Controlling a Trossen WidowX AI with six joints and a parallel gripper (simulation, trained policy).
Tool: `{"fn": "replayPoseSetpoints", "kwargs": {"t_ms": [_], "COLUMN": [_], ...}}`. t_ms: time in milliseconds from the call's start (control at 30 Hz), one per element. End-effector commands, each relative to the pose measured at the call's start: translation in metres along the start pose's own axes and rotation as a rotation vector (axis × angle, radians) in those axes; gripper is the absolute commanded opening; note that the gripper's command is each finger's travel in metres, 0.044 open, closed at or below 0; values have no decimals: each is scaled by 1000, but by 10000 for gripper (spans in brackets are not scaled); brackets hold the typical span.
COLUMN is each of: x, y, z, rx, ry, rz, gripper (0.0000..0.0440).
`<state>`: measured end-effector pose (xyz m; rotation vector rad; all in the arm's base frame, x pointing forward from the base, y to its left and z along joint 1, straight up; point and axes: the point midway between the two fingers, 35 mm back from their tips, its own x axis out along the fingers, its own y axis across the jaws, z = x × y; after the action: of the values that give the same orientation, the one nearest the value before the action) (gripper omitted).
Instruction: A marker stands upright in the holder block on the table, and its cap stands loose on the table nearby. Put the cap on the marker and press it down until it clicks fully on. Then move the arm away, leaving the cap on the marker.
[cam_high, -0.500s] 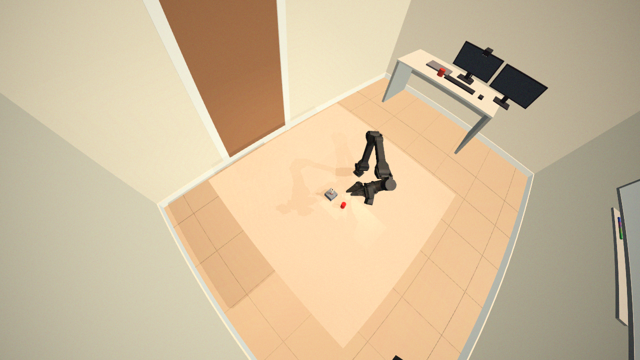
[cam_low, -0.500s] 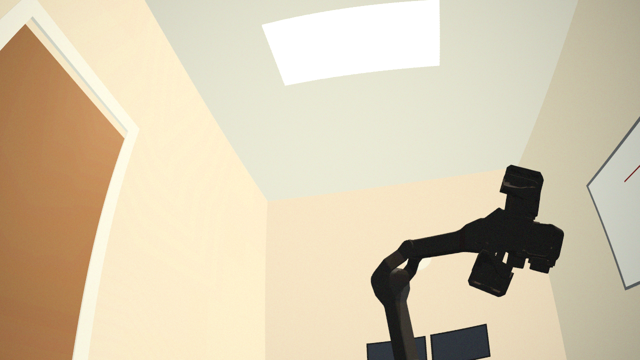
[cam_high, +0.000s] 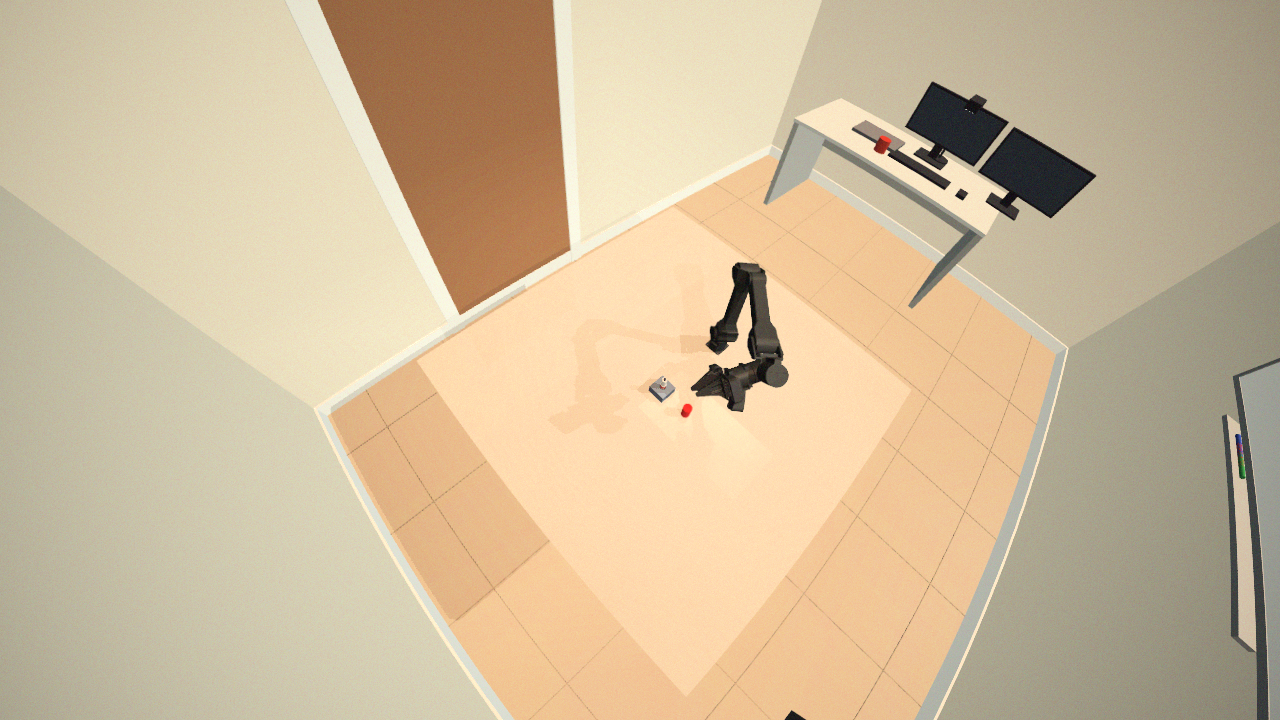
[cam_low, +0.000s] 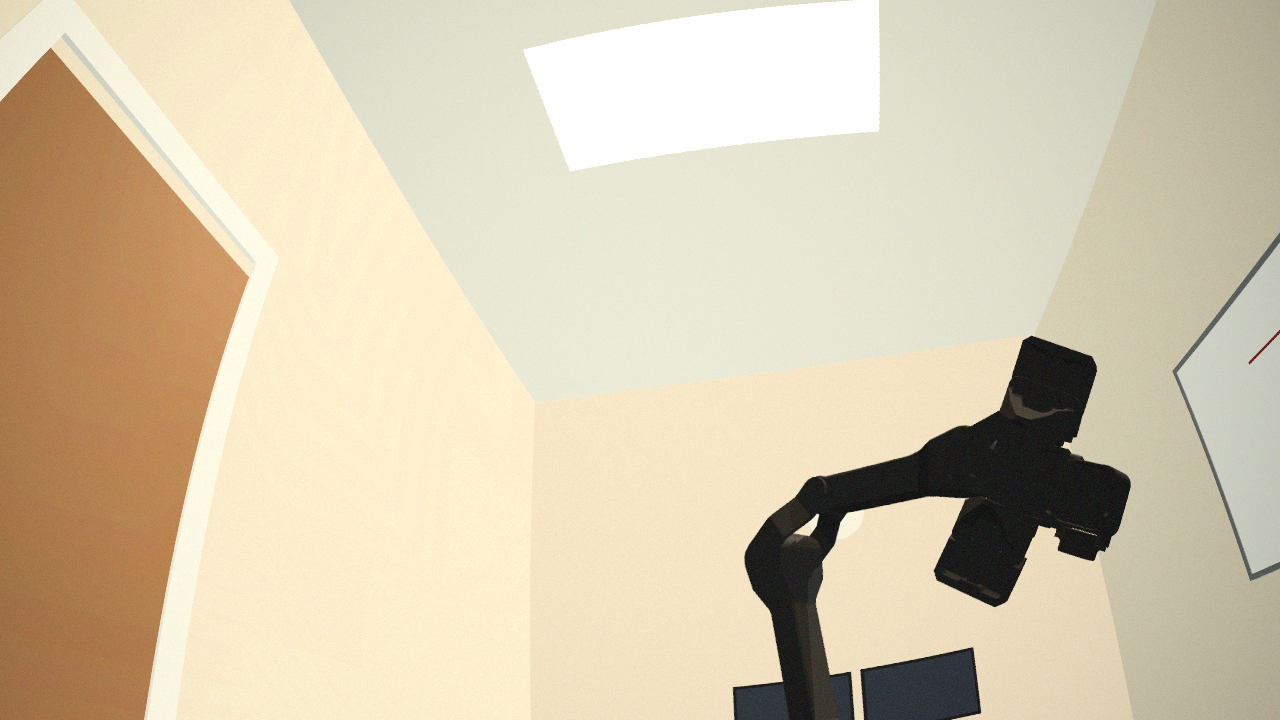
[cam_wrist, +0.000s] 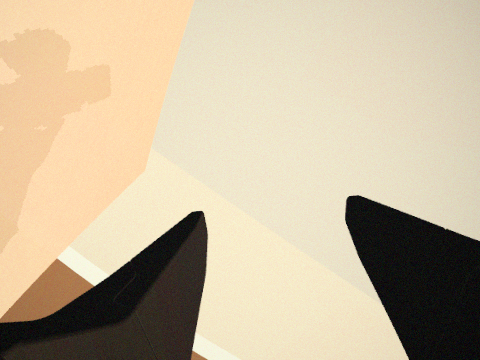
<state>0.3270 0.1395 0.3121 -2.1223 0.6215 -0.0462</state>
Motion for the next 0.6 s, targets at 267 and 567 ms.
{"fn": "replayPoseSetpoints", "kwargs": {"t_ms": [267,567], "x": [6,12], "y": [9,19], "z": [12,20], "rx": [-30,-53], "ry": [-89,-153], "rz": [57,119], "gripper": [271,289]}}
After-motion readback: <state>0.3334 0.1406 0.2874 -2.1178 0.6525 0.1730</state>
